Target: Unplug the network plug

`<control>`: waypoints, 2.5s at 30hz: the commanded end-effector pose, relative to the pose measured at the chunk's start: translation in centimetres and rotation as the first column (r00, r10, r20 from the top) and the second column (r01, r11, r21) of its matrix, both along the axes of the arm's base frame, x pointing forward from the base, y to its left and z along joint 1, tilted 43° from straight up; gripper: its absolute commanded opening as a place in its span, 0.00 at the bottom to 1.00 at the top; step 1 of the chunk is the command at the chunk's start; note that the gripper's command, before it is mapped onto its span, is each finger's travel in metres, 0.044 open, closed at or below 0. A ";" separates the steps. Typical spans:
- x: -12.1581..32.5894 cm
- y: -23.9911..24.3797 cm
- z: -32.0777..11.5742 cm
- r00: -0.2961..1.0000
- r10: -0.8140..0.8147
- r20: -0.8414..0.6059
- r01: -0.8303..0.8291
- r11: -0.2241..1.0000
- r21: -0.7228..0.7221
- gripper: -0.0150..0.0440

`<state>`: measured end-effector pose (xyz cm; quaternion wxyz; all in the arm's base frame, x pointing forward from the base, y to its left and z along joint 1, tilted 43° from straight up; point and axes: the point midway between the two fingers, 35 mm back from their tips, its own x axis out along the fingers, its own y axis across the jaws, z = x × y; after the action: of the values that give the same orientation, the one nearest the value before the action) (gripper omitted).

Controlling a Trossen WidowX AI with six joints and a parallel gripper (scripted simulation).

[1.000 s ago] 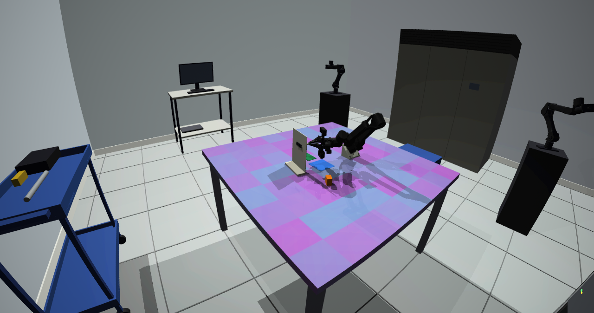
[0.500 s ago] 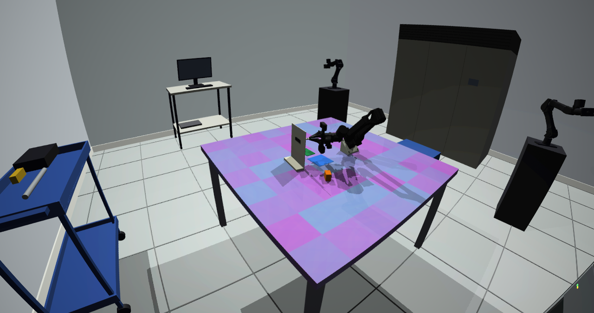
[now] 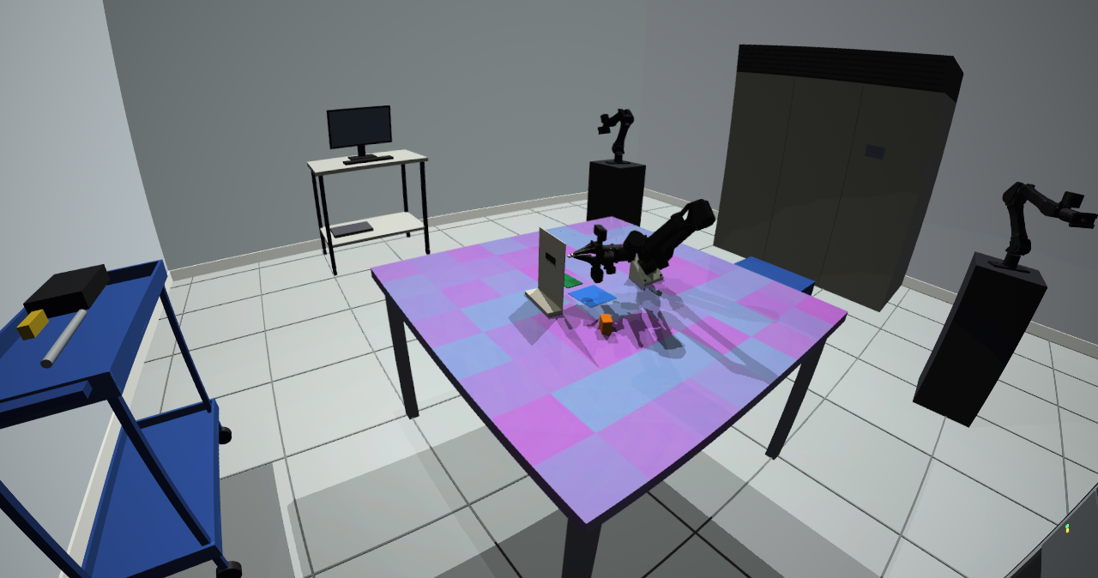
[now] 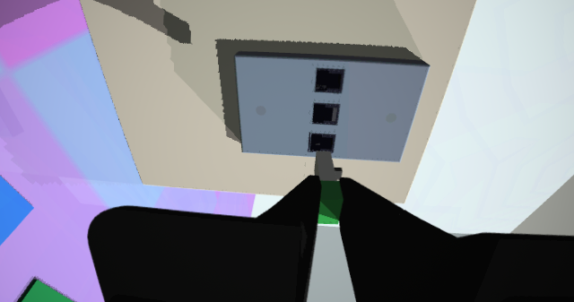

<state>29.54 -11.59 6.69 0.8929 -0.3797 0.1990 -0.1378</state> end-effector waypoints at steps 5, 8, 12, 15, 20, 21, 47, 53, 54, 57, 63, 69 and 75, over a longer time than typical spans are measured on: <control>-0.1 -0.3 0.3 1.000 0.000 -0.001 0.000 1.000 0.000 0.25; -0.3 -0.6 0.6 1.000 0.001 -0.001 -0.001 1.000 -0.001 0.25; -0.4 -1.0 1.1 1.000 0.001 -0.002 -0.001 1.000 -0.001 0.25; -0.6 -1.3 1.4 1.000 0.001 -0.003 -0.001 1.000 -0.001 0.25; -0.9 -1.8 2.0 1.000 0.002 -0.003 -0.002 1.000 -0.002 0.25; -1.0 -1.9 2.1 1.000 0.002 -0.003 -0.002 1.000 -0.002 0.25; -2.8 -3.4 4.1 0.999 0.031 -0.040 -0.031 0.999 -0.007 0.25; -2.3 -2.6 2.0 0.975 0.143 -0.173 -0.144 0.990 0.005 0.25; -2.3 -2.5 1.7 0.968 0.162 -0.192 -0.163 0.987 0.009 0.25; -2.3 -2.0 0.8 0.944 0.221 -0.245 -0.221 0.975 0.027 0.25; -2.4 -1.0 -0.8 0.881 0.341 -0.327 -0.335 0.939 0.076 0.25; -2.7 0.2 -1.9 0.806 0.460 -0.373 -0.441 0.887 0.139 0.25; -3.1 1.4 -2.6 0.725 0.572 -0.384 -0.536 0.819 0.208 0.25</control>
<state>26.59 -10.72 4.36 0.8447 -0.4101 0.2791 0.2008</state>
